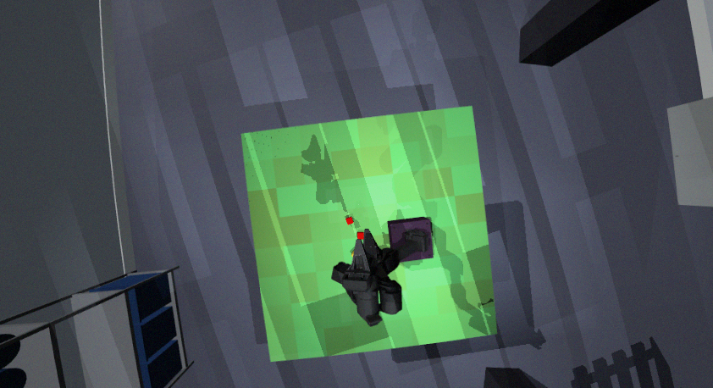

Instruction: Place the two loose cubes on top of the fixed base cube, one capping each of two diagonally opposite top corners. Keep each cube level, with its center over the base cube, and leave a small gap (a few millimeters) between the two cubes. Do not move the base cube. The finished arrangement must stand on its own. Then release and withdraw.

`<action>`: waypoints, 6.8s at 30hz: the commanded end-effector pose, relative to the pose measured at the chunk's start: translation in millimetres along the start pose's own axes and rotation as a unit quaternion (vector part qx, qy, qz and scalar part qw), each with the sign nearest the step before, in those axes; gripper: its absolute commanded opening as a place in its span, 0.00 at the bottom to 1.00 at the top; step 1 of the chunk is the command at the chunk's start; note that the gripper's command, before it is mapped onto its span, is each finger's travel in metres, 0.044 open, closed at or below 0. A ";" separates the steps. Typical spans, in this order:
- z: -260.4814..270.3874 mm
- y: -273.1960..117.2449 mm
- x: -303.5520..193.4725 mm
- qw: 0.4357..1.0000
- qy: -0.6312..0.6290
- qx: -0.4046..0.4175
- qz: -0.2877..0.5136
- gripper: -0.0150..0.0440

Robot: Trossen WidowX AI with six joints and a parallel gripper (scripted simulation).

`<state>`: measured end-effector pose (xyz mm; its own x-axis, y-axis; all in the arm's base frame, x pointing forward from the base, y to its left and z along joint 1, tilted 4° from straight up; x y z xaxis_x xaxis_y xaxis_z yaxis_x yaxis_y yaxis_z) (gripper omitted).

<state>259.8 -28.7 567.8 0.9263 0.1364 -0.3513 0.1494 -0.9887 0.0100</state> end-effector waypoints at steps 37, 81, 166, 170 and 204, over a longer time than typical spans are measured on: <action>17.7 31.1 -269.1 0.576 0.692 -0.057 -0.431 0.70; 228.4 234.9 63.1 0.159 0.828 0.538 0.005 0.70; 469.3 18.1 242.9 0.479 0.481 0.670 0.300 0.43; 457.4 19.5 240.1 0.479 0.481 0.670 0.300 0.43; 380.1 18.1 208.8 0.504 0.455 0.685 0.263 0.43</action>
<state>323.5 -45.9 135.6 0.5266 -0.8474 -0.0676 -0.0105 0.0730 -0.9973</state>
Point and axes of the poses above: the point midway between the two fingers, 35 mm back from their tips, its own y axis out along the fingers, its own z axis across the jaws, x = y × z, the point moved 9 cm from there along -y, back along the fingers, and after that the axes turned 5 degrees about -y, right-handed, at the moved point
